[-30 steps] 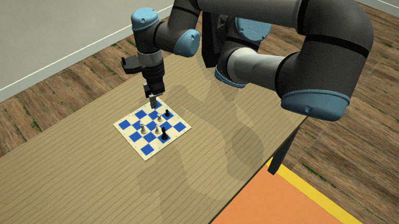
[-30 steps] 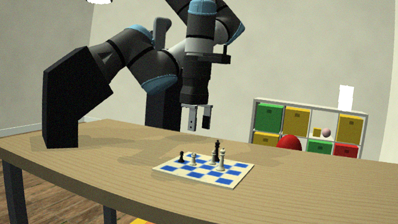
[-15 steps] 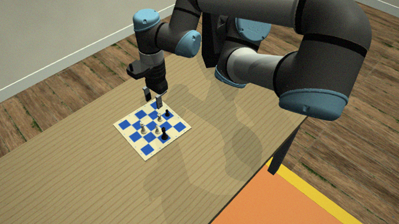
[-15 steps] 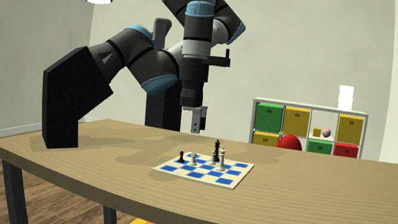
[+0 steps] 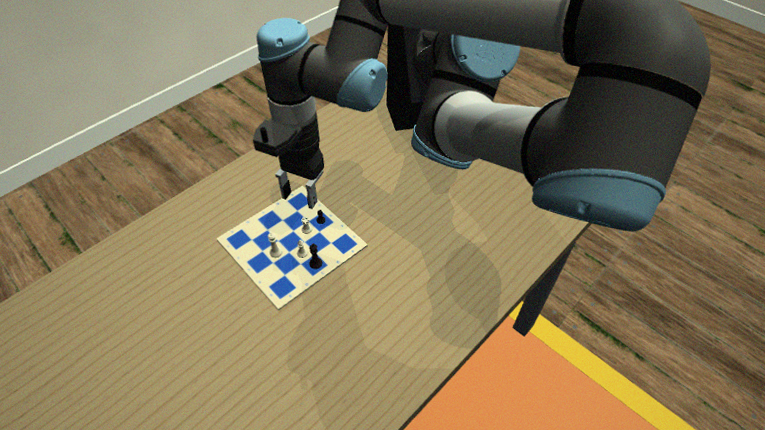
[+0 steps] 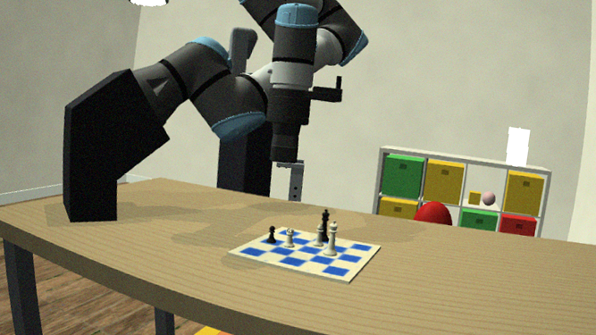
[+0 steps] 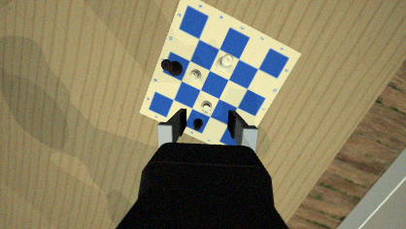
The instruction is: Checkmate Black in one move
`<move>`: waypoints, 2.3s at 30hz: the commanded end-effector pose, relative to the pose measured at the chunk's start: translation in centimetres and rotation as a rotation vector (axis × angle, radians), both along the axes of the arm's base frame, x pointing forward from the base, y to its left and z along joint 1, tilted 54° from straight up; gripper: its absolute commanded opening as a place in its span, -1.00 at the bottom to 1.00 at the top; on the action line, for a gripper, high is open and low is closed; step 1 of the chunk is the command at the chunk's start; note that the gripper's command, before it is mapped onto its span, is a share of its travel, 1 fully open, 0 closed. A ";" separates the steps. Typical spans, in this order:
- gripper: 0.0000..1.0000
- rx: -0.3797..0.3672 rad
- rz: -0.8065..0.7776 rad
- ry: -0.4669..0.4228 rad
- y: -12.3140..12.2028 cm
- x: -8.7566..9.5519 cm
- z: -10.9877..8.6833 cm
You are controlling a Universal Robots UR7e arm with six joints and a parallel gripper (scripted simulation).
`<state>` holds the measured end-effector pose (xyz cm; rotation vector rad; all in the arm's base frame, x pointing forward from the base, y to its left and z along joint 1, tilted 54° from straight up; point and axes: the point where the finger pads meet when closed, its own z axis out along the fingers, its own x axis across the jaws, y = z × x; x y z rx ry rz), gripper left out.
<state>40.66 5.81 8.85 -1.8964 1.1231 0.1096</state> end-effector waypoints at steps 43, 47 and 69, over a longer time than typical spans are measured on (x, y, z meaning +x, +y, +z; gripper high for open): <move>0.45 -0.037 0.062 -0.078 0.2 -0.2 -0.1; 0.45 -0.037 0.062 -0.078 0.2 -0.2 -0.1; 0.45 -0.037 0.063 -0.079 0.7 0.0 -0.4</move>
